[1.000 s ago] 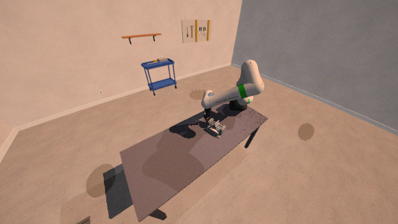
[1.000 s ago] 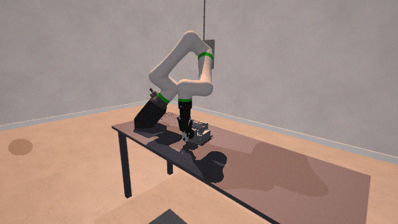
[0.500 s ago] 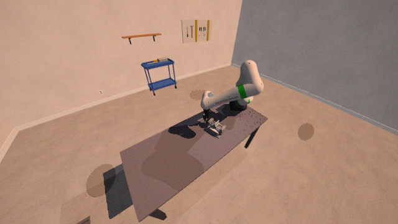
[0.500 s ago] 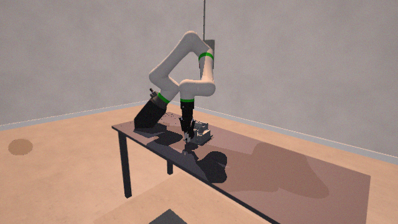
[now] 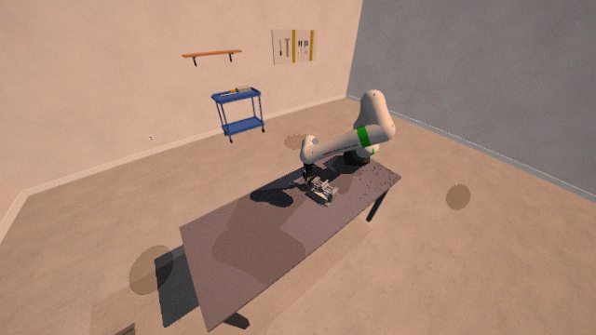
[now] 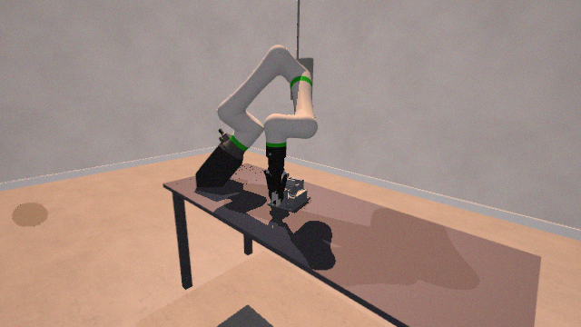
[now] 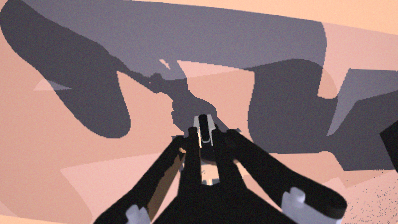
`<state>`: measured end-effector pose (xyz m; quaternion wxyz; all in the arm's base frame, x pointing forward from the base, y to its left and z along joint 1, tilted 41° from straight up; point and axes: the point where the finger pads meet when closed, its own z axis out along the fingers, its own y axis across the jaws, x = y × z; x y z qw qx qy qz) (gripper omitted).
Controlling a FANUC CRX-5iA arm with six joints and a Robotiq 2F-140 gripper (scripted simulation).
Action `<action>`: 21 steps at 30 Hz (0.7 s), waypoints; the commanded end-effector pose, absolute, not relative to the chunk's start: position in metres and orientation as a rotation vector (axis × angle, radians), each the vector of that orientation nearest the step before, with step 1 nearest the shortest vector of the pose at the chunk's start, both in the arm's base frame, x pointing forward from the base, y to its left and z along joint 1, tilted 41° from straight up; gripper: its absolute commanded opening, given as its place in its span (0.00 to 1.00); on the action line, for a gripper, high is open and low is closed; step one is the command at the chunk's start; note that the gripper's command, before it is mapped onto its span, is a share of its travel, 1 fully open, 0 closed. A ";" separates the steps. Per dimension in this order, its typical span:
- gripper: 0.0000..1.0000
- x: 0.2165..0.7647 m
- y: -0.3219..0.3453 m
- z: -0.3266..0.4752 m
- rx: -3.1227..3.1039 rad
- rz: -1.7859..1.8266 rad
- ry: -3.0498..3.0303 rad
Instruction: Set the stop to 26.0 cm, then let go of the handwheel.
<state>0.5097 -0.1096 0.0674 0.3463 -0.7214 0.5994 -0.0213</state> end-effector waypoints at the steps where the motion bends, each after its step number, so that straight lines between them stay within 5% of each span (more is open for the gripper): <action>1: 0.04 0.510 -0.112 0.072 -1.872 -0.056 1.556; 21: 0.04 0.503 -0.122 0.090 -1.872 -0.056 1.556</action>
